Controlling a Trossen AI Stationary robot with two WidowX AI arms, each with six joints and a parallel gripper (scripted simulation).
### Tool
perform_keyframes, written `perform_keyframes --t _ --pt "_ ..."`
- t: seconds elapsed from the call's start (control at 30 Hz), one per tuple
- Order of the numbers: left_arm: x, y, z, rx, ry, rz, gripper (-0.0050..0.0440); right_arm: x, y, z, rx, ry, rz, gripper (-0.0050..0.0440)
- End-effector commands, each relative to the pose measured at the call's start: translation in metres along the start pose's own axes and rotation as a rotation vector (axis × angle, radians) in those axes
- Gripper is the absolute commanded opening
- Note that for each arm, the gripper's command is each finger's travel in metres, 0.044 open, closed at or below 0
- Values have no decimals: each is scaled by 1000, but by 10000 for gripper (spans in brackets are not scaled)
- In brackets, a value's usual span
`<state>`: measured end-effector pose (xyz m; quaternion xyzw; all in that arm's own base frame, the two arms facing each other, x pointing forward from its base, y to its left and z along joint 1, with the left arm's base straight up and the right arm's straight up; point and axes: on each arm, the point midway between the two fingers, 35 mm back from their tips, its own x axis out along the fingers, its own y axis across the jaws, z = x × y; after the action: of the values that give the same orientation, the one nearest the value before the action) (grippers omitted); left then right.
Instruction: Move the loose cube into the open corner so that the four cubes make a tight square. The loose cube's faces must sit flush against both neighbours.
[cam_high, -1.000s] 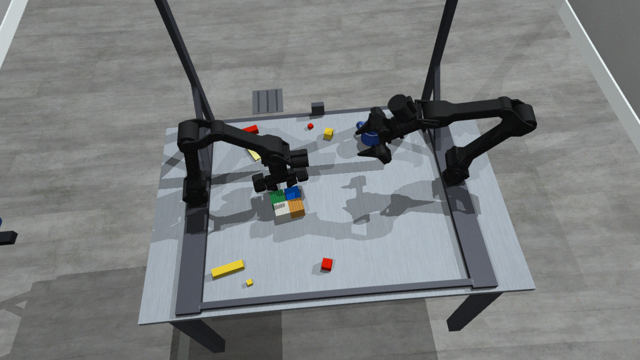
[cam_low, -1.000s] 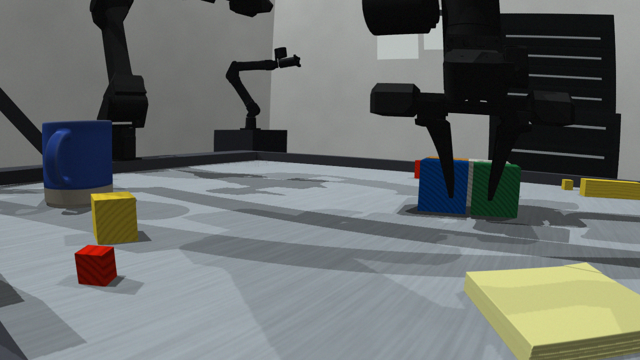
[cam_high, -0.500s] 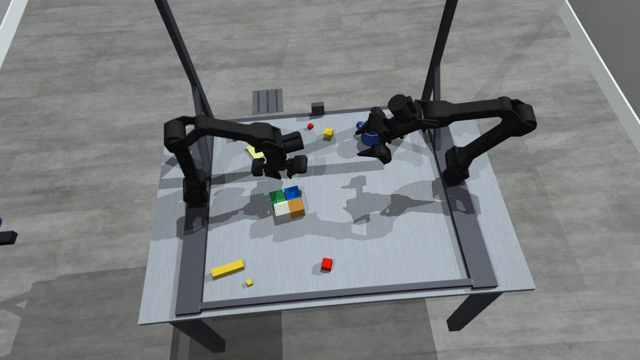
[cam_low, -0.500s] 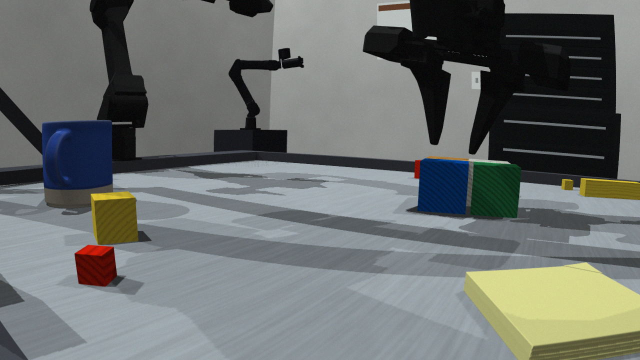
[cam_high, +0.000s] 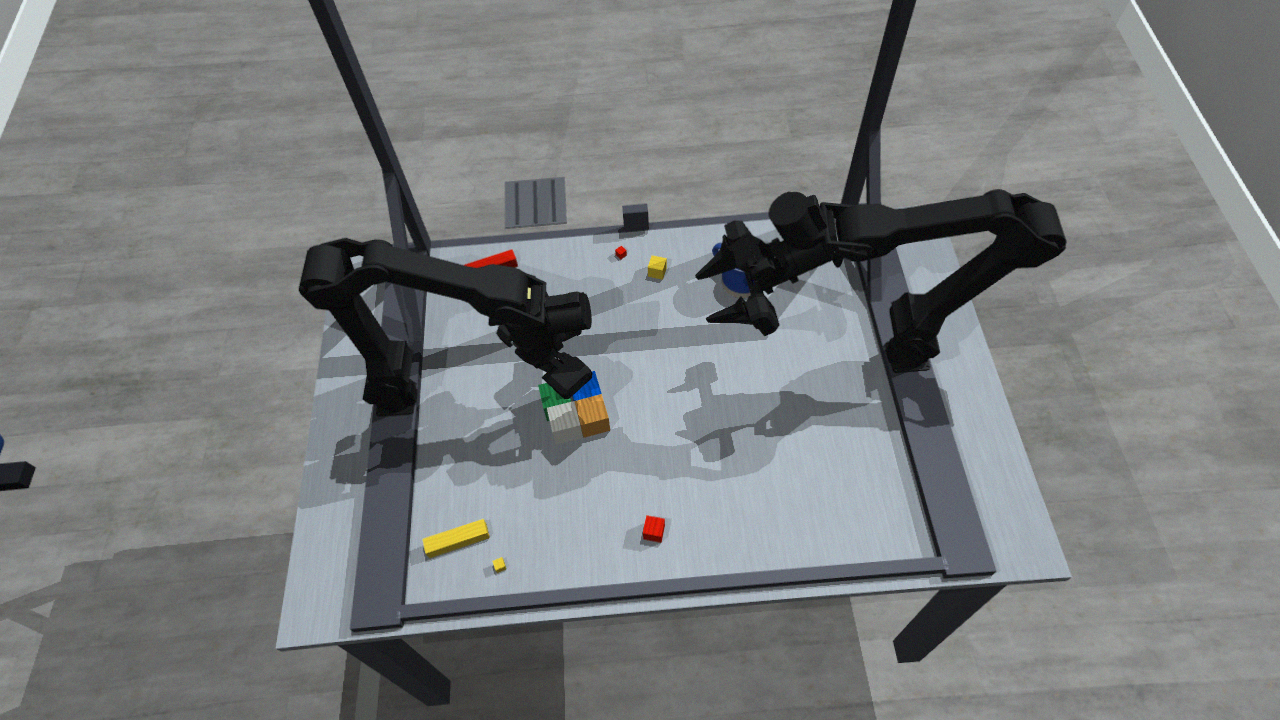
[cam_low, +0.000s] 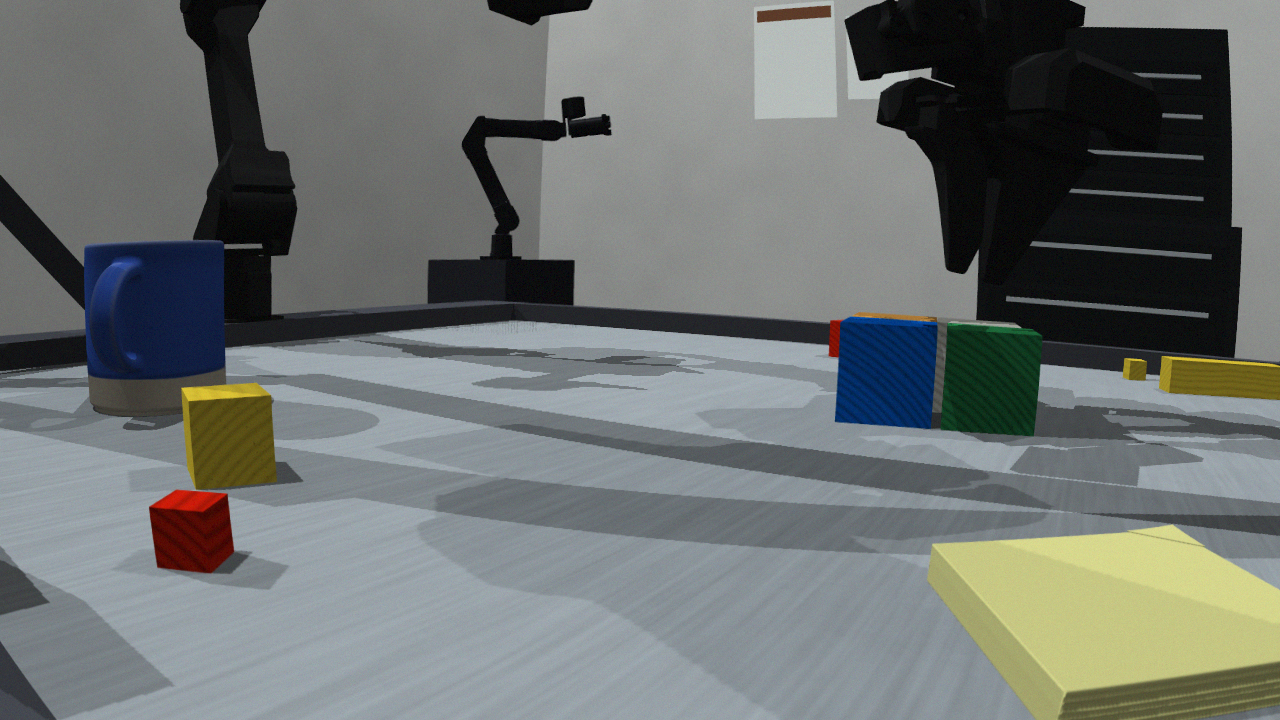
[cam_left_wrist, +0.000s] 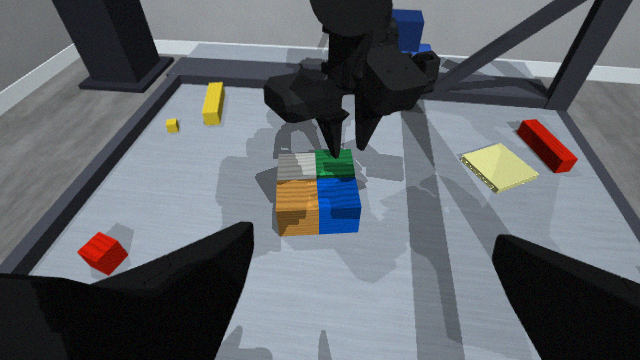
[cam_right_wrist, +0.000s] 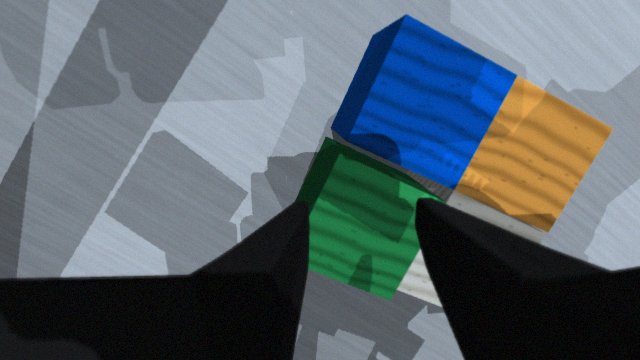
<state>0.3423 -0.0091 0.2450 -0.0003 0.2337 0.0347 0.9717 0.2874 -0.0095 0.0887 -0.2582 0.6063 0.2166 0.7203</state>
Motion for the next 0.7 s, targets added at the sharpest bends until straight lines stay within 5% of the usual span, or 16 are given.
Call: perform_keyframes --t 0.0,0.27,0.67 --pt "-2 6 21 -25 -56 28 400 -8 -3 -13 199 -22 -8 169" --pt "6 15 29 -30 -71 61 400 12 -5 -74 484 156 71 169" --pt "16 19 32 -25 -66 58 400 13 -6 -77 486 153 72 169"
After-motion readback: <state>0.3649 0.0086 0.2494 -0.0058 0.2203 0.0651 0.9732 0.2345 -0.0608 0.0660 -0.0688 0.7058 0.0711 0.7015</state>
